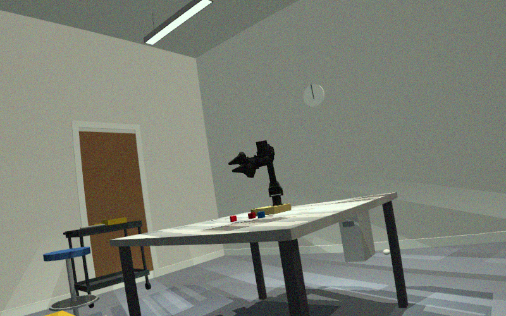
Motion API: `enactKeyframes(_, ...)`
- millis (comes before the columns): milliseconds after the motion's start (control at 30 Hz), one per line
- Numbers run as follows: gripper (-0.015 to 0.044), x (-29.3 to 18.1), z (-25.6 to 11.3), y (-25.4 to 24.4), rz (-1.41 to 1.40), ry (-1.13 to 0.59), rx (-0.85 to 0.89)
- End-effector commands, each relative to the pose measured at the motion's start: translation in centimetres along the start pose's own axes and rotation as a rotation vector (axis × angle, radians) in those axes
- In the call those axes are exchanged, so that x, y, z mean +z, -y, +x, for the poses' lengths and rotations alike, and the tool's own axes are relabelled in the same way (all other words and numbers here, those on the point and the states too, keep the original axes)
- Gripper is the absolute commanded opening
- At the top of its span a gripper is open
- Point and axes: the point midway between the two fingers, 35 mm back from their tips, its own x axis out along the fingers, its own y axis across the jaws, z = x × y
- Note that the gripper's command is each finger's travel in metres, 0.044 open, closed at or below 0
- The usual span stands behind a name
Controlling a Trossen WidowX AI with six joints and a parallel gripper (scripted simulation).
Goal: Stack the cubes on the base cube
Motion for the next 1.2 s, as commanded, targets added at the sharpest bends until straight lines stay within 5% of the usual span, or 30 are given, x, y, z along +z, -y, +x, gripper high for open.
enactKeyframes(0, 0.0374, 0.1, 0.1, -0.1, -0.017, 0.002, -0.005)
enactKeyframes(133, 0.0269, 2.6, 2.7, -1.3, -0.343, 0.048, -0.119)
enactKeyframes(433, 0.0265, 13.3, 4.7, -6.4, -1.081, 0.197, -0.586)
enactKeyframes(633, 0.0265, 21.1, 1.1, -11.0, -1.380, 0.254, -1.035)
enactKeyframes(867, 0.0265, 27.6, -7.1, -16.5, -1.440, 0.197, -1.618)
enactKeyframes(1167, 0.0265, 28.1, -8.0, -16.9, -1.428, 0.183, -1.673)
